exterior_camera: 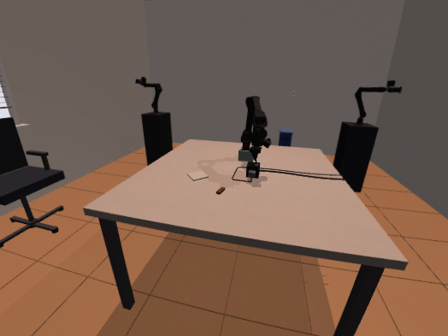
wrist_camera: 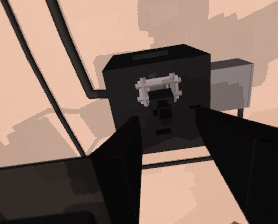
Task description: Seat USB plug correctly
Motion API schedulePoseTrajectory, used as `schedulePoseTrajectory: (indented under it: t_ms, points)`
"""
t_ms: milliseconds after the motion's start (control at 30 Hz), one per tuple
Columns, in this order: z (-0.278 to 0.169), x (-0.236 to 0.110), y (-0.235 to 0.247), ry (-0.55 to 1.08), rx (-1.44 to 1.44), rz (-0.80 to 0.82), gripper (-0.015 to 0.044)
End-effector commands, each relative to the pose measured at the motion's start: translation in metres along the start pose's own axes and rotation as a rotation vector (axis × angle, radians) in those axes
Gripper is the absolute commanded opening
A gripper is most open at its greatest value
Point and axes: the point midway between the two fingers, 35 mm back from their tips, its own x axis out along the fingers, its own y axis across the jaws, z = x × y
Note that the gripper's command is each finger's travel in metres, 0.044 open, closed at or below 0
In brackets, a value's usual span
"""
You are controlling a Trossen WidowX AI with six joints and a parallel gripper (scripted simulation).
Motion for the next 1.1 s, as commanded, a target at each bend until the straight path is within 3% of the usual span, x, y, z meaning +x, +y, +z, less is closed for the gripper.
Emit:
schedulePoseTrajectory:
  t_ms: [0,67,167,1067]
  points:
    - [0.0001,-0.0004,-0.0001,0.0,0.0,-0.001,0.0072]
    - [0.0001,-0.0004,-0.0001,0.0,0.0,-0.001,0.002]
    - [0.0001,-0.0004,-0.0001,0.0,0.0,-0.001,0.0]
    - [0.0,-0.007,0.0001,0.0,0.0,0.001,0.0]
